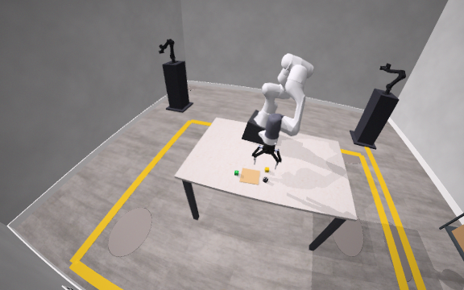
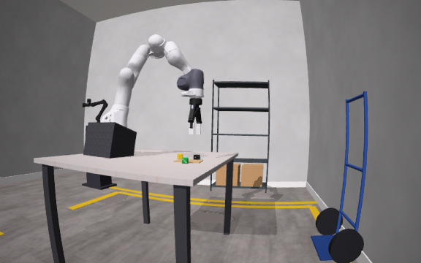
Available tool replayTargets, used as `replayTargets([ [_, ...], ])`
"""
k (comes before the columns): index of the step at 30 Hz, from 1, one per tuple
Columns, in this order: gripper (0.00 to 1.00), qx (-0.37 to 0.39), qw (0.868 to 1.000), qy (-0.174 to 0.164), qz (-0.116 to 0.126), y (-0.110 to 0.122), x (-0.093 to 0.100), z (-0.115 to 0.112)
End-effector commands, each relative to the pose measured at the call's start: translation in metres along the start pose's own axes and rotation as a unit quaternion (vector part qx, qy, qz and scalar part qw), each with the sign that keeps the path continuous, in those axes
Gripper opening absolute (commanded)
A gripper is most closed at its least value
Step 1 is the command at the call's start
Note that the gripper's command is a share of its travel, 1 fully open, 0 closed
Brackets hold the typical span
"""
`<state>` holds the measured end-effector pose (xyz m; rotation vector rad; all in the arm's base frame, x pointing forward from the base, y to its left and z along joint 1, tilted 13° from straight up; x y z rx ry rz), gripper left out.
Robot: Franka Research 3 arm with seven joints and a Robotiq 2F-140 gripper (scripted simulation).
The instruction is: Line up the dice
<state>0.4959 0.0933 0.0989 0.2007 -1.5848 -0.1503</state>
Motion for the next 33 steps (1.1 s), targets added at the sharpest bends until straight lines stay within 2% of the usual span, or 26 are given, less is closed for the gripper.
replayTargets([
  [1,1.0,0.014,1.0,0.002,-0.001,-0.021,-0.001,-0.003],
  [20,1.0,0.014,1.0,0.002,-0.001,-0.021,-0.001,-0.003],
  [21,1.0,0.025,1.0,0.002,-0.001,-0.061,-0.002,-0.01],
  [33,1.0,0.025,1.0,0.002,-0.001,-0.061,-0.002,-0.01],
])
Point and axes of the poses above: the point where the finger pads meet when closed, its own x axis back along the fingers, its own y axis across the jaws, z = x × y, the point moved 9 cm from there along x, back along the fingers
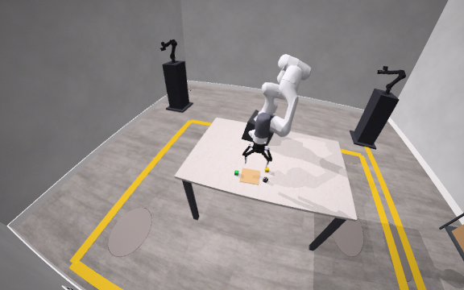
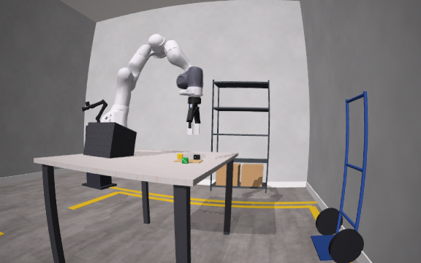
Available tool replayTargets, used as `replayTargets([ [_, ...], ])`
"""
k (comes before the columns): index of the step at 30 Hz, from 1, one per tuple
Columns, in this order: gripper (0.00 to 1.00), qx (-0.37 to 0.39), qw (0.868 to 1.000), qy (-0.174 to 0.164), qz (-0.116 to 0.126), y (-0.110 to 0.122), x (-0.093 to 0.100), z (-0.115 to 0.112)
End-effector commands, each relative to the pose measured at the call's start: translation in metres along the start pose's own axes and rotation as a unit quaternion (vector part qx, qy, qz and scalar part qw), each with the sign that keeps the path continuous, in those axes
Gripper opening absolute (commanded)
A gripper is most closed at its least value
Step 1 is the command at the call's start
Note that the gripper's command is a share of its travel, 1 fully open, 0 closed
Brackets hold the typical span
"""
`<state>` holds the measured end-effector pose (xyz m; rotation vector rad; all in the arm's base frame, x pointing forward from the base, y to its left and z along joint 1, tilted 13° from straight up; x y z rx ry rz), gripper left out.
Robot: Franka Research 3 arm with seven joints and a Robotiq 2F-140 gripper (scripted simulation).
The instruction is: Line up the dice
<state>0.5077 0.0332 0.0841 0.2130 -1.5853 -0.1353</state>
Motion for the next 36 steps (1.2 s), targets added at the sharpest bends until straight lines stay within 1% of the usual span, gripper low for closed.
replayTargets([
  [1,1.0,0.016,1.0,0.001,-0.002,0.001,-0.001,0.0],
  [12,1.0,0.016,1.0,0.001,-0.002,0.001,-0.001,0.0],
  [13,1.0,0.028,1.0,0.001,-0.002,-0.046,-0.002,-0.002],
  [36,1.0,0.028,1.0,0.001,-0.002,-0.046,-0.002,-0.002],
])
Point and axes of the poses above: the point where the finger pads meet when closed, its own x axis back along the fingers, its own y axis across the jaws, z = x × y, the point moved 9 cm from there along x, back along the fingers
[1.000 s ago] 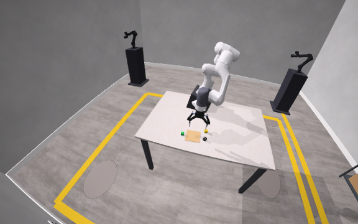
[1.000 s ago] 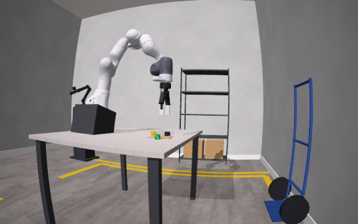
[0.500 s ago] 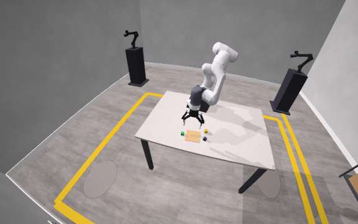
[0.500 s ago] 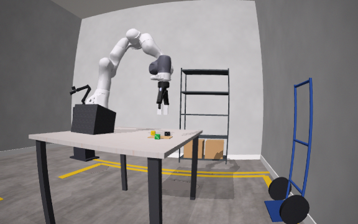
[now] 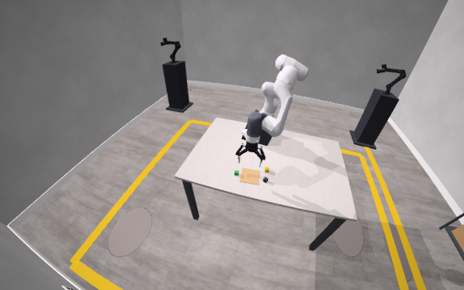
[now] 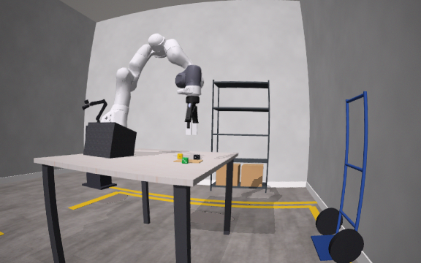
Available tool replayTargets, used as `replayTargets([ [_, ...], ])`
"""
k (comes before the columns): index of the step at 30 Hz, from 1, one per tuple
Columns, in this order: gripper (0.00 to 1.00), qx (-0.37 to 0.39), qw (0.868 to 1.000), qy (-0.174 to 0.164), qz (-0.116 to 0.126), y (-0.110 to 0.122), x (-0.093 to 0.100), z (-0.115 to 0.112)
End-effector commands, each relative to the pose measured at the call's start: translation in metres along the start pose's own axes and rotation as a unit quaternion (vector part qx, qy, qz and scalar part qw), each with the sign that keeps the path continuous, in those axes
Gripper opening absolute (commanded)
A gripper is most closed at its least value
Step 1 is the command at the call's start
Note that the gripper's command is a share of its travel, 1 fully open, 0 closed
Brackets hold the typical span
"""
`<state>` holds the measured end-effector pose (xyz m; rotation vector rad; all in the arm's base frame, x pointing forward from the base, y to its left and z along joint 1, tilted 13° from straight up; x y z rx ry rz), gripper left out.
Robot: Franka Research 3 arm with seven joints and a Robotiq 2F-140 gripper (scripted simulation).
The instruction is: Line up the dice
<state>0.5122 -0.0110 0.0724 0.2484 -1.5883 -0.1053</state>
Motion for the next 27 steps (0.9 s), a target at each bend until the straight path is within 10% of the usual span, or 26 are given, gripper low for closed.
replayTargets([
  [1,1.0,0.008,1.0,0.001,0.0,0.0,0.0,0.0],
  [2,1.0,0.019,1.0,0.0,0.0,-0.042,-0.001,0.003],
  [16,1.0,0.019,1.0,0.0,0.0,-0.042,-0.001,0.003],
  [18,1.0,0.031,1.0,0.0,0.0,-0.087,-0.002,0.011],
  [27,1.0,0.032,0.999,0.0,0.0,-0.09,-0.002,0.011],
])
Point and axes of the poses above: the point where the finger pads meet when closed, its own x axis back along the fingers, its own y axis across the jaws, z = x × y, the point moved 9 cm from there along x, back along the fingers
